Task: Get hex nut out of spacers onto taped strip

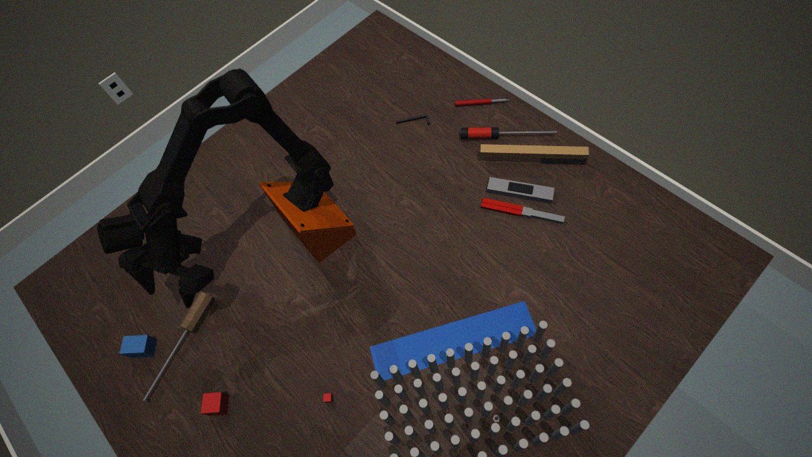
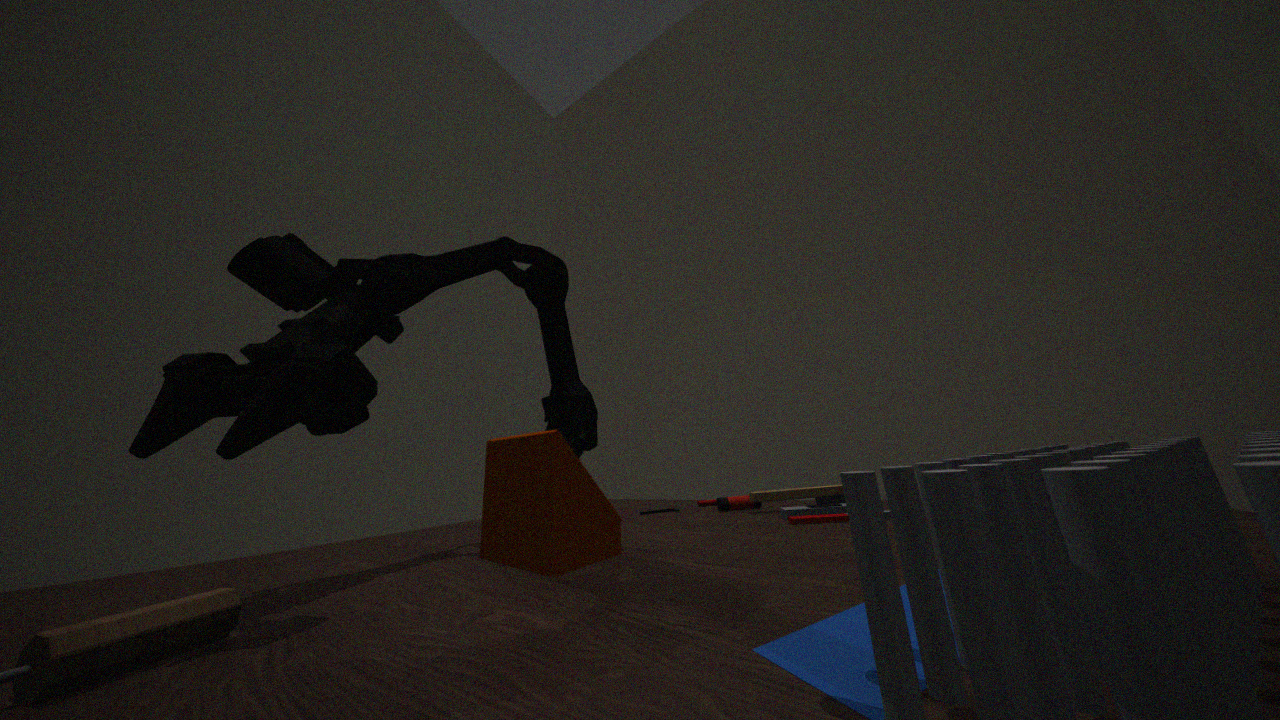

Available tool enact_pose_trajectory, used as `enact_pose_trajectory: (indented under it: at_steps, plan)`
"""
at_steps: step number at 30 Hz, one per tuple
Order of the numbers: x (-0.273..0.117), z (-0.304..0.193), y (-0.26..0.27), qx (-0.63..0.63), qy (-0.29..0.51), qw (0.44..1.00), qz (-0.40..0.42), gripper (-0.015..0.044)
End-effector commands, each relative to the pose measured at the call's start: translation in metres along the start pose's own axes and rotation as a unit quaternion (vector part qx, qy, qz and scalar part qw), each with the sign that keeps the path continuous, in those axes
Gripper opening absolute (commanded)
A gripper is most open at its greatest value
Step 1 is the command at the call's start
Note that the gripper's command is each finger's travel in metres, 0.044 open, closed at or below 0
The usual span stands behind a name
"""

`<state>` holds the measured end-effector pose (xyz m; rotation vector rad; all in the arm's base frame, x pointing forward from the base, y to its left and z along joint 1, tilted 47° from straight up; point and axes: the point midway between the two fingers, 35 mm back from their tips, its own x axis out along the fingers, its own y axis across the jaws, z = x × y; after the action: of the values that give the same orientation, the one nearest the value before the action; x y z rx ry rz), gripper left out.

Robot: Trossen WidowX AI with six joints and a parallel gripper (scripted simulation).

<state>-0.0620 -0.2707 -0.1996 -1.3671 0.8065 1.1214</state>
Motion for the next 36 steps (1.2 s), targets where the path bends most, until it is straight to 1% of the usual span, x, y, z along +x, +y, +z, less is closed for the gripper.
enact_pose_trajectory:
  at_steps: [1, 5, 10, 26, 32, 36]
  plan:
    - [0.002, 0.003, 0.003, 0.033, -0.007, 0.999, -0.004, 0.044]
    - [0.004, 0.004, 0.004, 0.033, -0.007, 0.999, -0.004, 0.044]
    - [0.046, 0.04, 0.009, 0.034, -0.007, 0.999, -0.003, 0.044]
    - [0.049, 0.041, 0.006, 0.034, -0.007, 0.999, -0.003, 0.044]
    - [0.049, 0.041, 0.006, 0.034, -0.007, 0.999, -0.003, 0.0282]
    - [0.049, 0.041, 0.006, 0.034, -0.007, 0.999, -0.003, 0.028]
